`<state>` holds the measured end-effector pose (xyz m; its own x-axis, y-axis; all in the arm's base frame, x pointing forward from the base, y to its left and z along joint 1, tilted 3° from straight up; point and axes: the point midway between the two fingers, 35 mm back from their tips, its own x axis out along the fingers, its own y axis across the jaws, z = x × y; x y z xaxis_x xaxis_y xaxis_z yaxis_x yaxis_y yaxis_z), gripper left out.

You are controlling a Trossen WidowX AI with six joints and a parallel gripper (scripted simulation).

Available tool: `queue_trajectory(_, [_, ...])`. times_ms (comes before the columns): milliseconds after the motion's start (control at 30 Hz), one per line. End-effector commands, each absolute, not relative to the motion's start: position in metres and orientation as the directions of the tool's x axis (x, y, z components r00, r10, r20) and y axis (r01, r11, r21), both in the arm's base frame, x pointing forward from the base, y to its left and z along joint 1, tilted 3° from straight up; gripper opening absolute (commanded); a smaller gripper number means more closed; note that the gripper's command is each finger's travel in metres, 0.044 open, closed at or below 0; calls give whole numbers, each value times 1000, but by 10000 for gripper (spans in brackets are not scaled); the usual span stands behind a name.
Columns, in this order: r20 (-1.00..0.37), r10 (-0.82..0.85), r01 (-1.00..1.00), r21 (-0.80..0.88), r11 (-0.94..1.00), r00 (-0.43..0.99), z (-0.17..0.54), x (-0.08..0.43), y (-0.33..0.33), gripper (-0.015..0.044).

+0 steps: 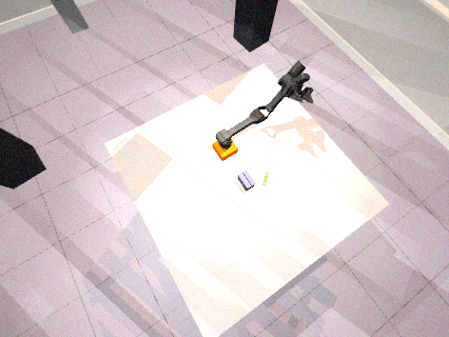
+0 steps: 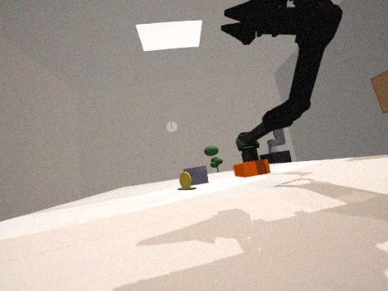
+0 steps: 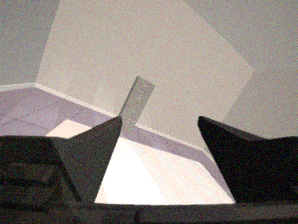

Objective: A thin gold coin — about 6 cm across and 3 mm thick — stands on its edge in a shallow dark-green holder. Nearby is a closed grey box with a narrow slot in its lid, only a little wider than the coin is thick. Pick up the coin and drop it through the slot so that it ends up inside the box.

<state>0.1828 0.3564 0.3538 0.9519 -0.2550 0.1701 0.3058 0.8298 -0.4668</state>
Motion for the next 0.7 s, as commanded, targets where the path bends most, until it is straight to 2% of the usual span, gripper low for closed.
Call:
queue_trajectory(0, [172, -257, 308, -461, 832, 951, 356, 182, 355, 374])
queue_trajectory(267, [201, -267, 303, -182, 935, 943, 433, 129, 293, 164])
queue_trajectory(433, [218, -326, 350, -80, 933, 920, 471, 107, 243, 161])
queue_trajectory(667, [154, -304, 272, 195, 942, 940, 507, 81, 169, 161])
